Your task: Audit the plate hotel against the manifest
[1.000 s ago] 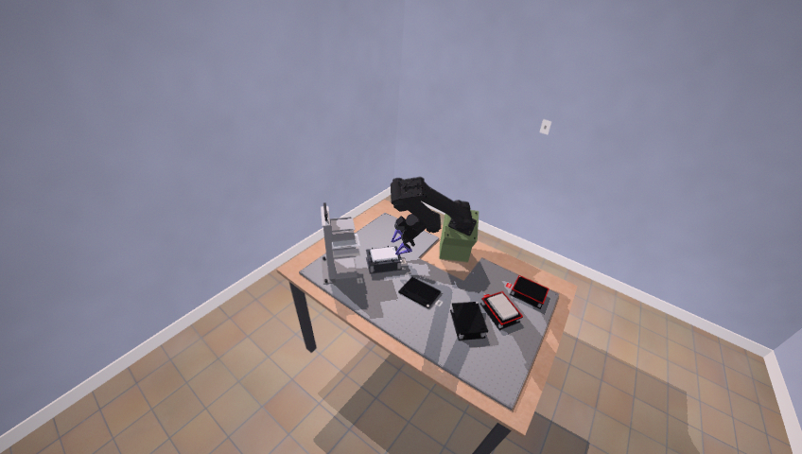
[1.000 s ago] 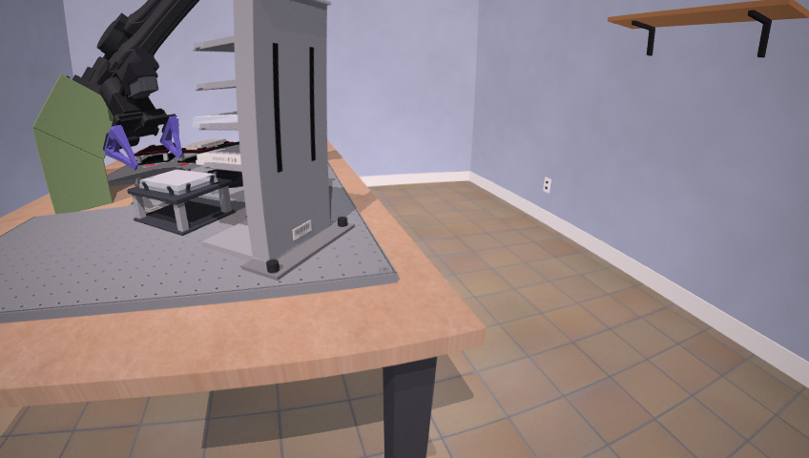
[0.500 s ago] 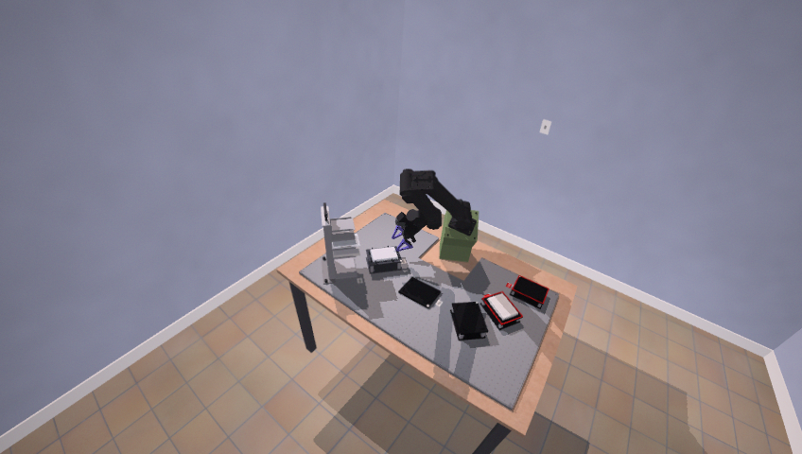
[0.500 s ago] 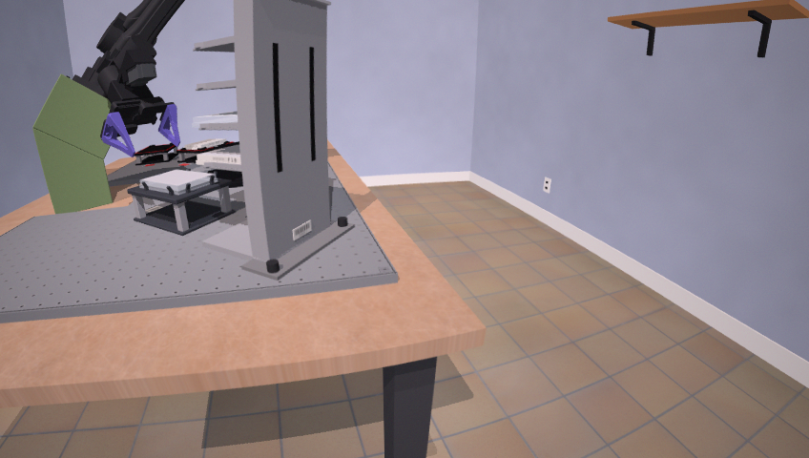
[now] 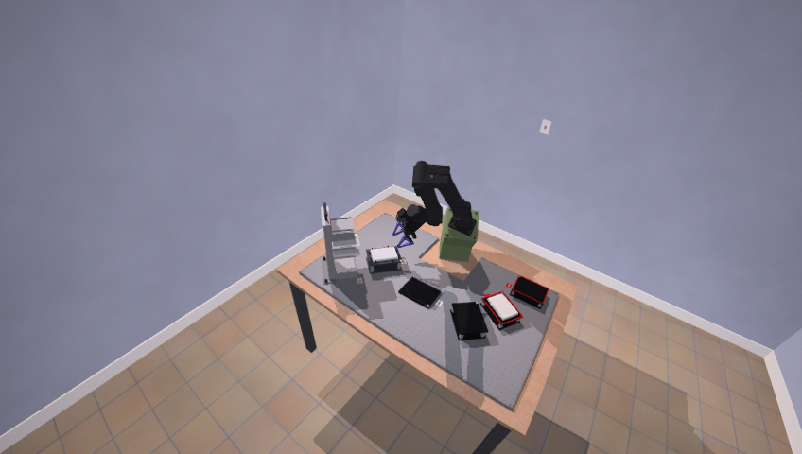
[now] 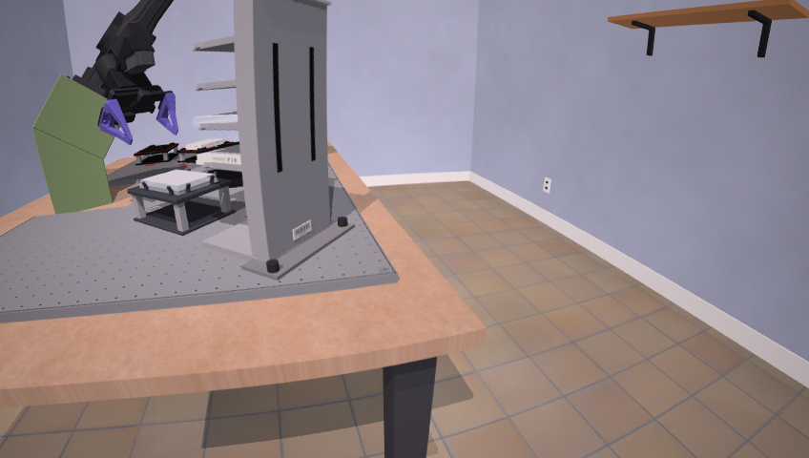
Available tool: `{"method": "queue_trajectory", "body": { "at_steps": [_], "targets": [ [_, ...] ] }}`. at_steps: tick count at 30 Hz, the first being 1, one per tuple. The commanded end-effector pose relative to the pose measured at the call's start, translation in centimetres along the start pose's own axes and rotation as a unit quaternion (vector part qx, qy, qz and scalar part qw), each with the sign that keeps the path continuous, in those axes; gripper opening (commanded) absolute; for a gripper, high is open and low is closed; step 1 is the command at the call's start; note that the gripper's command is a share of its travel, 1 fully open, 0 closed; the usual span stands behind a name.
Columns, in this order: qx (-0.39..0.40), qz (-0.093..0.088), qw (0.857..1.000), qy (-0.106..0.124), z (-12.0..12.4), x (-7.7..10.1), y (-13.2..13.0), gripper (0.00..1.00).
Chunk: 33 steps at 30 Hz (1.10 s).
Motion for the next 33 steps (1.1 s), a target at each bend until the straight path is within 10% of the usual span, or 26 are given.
{"method": "queue_trajectory", "body": {
  "at_steps": [1,33],
  "targets": [
    [0.007,0.009,1.000,-0.010,-1.1,1.1,-0.4,1.00],
    [0.024,0.010,0.999,-0.024,-8.3,5.9,-1.8,1.00]
  ]
}}
Point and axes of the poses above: the point where the finger pads meet when closed, its own x axis back along the fingers, its own y axis across the jaws, z = x × y, the point moved 1 cm from there along x, back along the fingers, and after that the axes turned 9 degrees about x, right-handed, at the moved point
